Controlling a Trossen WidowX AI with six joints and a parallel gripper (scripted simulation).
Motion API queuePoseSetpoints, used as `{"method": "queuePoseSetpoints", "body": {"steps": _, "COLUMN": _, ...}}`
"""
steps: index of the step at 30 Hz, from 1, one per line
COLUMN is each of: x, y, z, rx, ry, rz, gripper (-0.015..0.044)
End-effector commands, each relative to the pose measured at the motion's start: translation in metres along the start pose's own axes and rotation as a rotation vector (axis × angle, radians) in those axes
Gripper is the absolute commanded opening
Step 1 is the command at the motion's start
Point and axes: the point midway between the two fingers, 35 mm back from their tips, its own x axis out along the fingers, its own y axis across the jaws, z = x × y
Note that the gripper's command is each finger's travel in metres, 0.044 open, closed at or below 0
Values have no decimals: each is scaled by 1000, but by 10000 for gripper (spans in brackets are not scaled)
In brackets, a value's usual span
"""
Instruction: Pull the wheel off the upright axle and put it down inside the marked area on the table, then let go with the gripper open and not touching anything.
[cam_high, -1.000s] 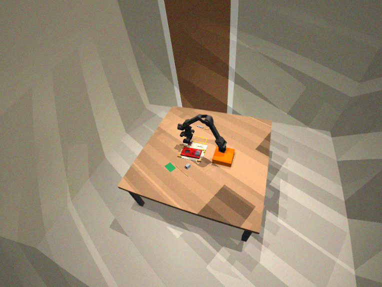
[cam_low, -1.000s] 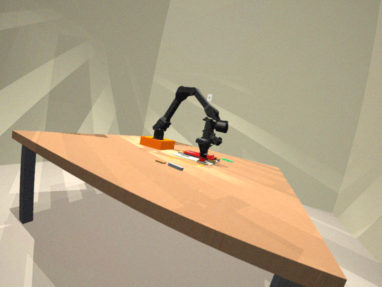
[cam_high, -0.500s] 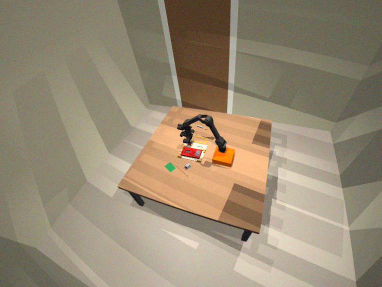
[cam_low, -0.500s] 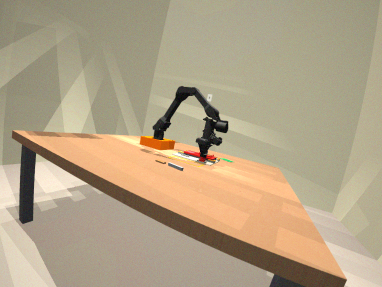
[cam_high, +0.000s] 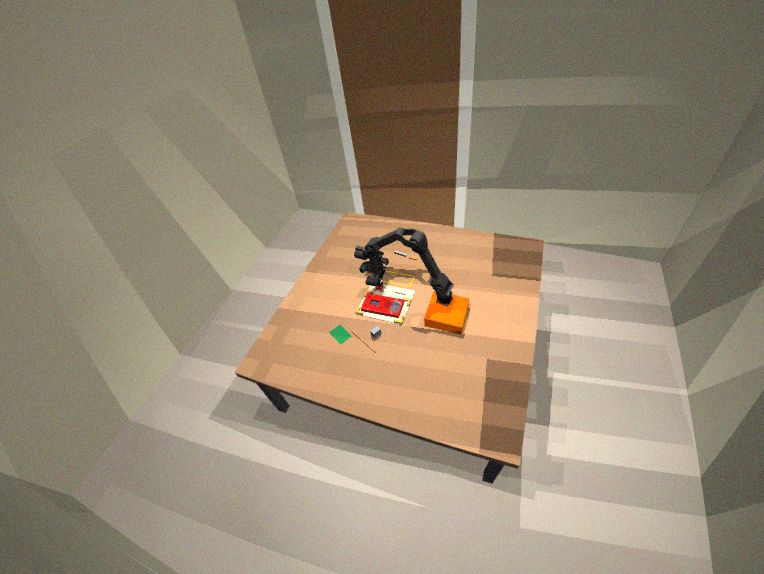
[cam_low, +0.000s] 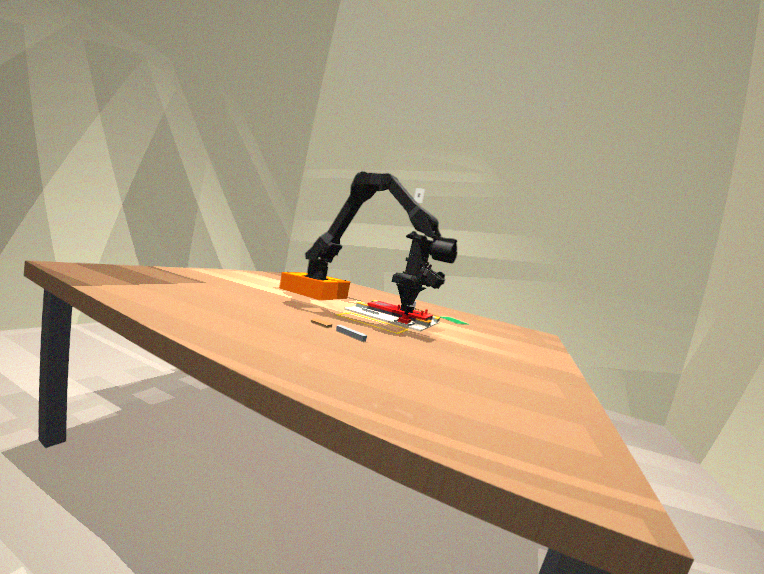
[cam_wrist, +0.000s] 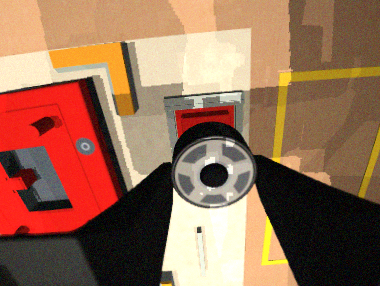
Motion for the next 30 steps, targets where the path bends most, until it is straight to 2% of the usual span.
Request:
{"method": "queuePoseSetpoints", "body": {"steps": 1, "x": -7, "y": 0, "z": 1, "rx": 2, "ry": -8, "rz": 0, "gripper": 0}}
{"method": "queuePoseSetpoints", "body": {"steps": 30, "x": -16, "y": 0, "z": 1, "rx": 3, "ry": -11, "rz": 0, "gripper": 0}}
